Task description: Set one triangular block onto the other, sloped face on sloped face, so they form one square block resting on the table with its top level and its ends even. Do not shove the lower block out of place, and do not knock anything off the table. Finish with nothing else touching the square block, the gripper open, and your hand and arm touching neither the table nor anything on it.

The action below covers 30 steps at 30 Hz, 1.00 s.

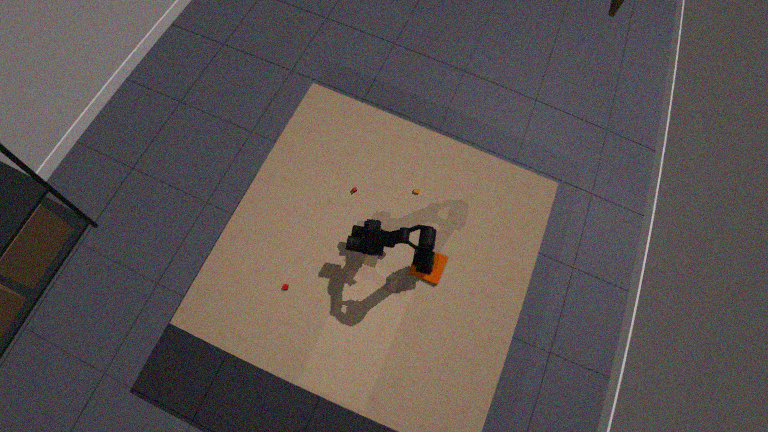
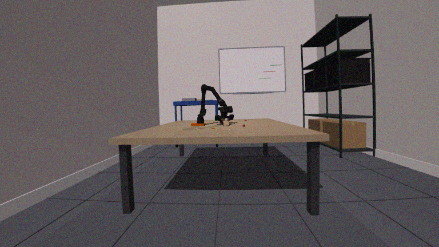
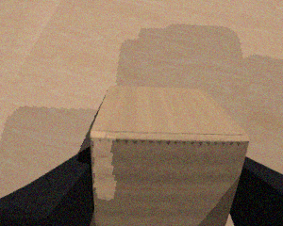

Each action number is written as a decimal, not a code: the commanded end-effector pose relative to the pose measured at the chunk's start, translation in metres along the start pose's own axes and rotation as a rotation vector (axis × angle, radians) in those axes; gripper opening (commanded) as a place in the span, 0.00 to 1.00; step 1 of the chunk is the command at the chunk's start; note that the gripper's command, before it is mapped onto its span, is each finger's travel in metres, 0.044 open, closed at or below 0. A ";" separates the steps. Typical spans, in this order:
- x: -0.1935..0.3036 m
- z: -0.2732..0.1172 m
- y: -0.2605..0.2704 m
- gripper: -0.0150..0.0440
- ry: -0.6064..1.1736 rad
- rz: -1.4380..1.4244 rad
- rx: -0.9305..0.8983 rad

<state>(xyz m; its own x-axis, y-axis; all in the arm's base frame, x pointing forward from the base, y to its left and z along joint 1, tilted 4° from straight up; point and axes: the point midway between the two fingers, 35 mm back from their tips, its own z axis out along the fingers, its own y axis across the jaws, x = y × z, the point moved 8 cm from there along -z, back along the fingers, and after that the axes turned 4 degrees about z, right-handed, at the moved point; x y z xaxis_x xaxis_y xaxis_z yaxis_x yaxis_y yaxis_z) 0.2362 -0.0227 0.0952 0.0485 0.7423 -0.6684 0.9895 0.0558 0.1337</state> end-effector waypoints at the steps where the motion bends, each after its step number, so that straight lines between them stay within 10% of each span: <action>1: 0.000 0.000 0.000 0.58 0.000 0.001 0.000; 8: -0.007 -0.007 0.003 0.26 0.000 0.001 -0.001; 30: -0.070 -0.072 0.006 0.25 0.000 0.001 -0.001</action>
<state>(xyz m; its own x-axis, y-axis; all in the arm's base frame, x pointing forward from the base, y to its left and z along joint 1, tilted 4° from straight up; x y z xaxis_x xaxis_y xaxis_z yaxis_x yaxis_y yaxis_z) 0.2300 -0.0266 0.1884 0.0507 0.7408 -0.6698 0.9895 0.0537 0.1343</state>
